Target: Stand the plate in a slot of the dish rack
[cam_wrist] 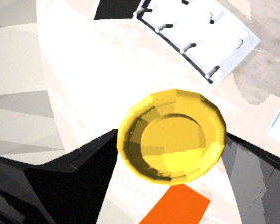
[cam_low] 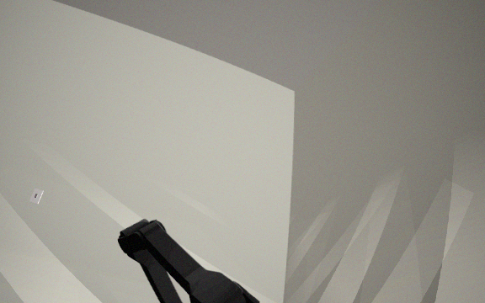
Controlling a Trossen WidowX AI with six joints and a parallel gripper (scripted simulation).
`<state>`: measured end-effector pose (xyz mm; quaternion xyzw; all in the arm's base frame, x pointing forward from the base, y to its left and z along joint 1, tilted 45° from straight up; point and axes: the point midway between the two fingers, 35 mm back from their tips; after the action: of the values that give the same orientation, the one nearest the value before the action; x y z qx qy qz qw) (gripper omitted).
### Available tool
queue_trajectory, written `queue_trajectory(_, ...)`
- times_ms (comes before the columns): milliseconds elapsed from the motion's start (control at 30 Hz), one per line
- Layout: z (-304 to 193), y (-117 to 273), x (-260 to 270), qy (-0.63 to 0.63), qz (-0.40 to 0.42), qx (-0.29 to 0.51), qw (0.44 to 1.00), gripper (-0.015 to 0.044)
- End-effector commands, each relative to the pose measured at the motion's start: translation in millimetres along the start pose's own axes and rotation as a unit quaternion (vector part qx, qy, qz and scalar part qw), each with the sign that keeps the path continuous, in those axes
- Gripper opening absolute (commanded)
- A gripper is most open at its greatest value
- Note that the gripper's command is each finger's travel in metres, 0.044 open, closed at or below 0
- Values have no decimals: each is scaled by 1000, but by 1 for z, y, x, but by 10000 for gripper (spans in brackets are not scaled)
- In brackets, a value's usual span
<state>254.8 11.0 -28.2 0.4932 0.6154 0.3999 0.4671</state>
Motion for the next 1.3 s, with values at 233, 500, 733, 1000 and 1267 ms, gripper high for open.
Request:
queue_trajectory(233,3,-15,-4,102,86,-30,991,0)
queue_trajectory(500,6,-24,-9,176,138,-74,972,0)
queue_trajectory(733,9,-29,-13,238,171,-125,948,0)
queue_trajectory(1000,12,-33,-20,305,191,-193,913,0)
queue_trajectory(1267,14,-35,-28,367,194,-268,869,0)
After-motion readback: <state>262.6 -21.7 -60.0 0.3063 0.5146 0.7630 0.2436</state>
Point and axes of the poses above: the point midway between the two fingers, 35 mm back from their tips, its own y axis back along the fingers, its own x axis across the jaws, z = x × y, and after that the axes turned 1 degree about -y, right-handed
